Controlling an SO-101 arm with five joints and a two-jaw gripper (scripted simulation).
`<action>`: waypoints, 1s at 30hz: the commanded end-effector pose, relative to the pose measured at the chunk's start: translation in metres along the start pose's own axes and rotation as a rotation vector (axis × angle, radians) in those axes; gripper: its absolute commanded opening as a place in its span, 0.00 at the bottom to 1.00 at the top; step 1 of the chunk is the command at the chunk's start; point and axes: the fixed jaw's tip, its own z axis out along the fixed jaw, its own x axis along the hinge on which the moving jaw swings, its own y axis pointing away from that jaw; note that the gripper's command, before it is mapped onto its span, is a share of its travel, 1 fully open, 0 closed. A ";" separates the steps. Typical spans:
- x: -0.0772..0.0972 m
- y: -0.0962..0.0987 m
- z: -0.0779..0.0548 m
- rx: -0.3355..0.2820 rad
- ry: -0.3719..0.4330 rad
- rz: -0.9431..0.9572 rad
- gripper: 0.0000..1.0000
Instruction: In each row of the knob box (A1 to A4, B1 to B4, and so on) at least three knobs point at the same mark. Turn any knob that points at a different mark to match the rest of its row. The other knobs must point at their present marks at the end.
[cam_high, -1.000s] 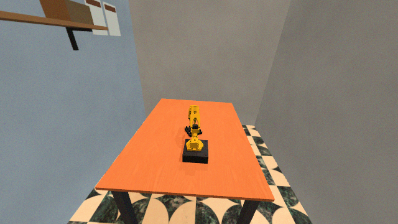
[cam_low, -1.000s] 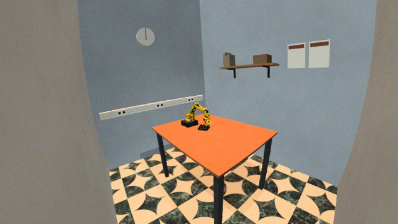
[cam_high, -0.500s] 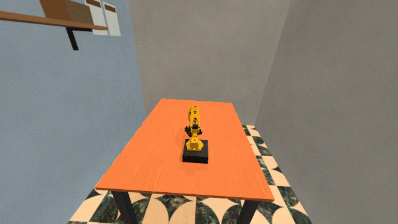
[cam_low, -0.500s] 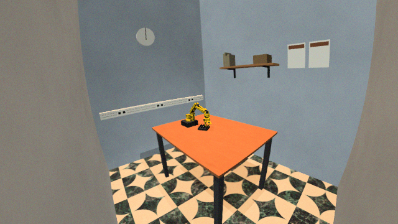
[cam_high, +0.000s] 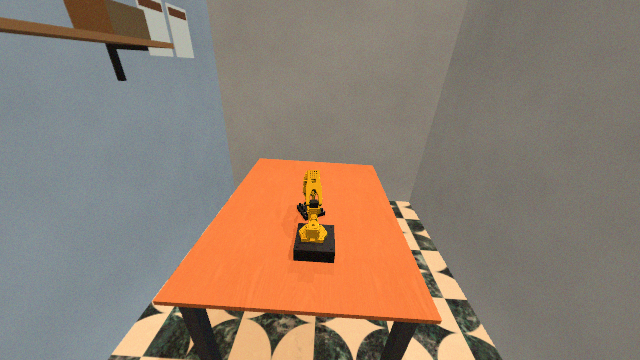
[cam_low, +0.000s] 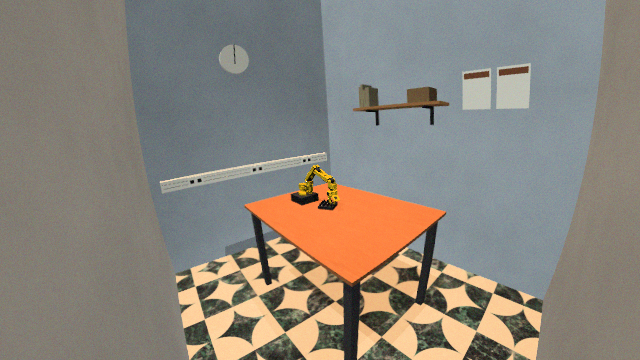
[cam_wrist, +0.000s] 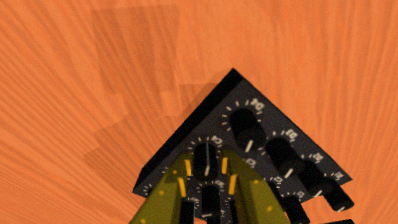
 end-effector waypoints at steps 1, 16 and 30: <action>0.001 -0.003 0.003 0.002 0.006 0.010 0.10; -0.001 -0.002 0.002 0.002 0.006 0.010 0.10; -0.002 -0.002 0.000 0.002 0.006 0.010 0.10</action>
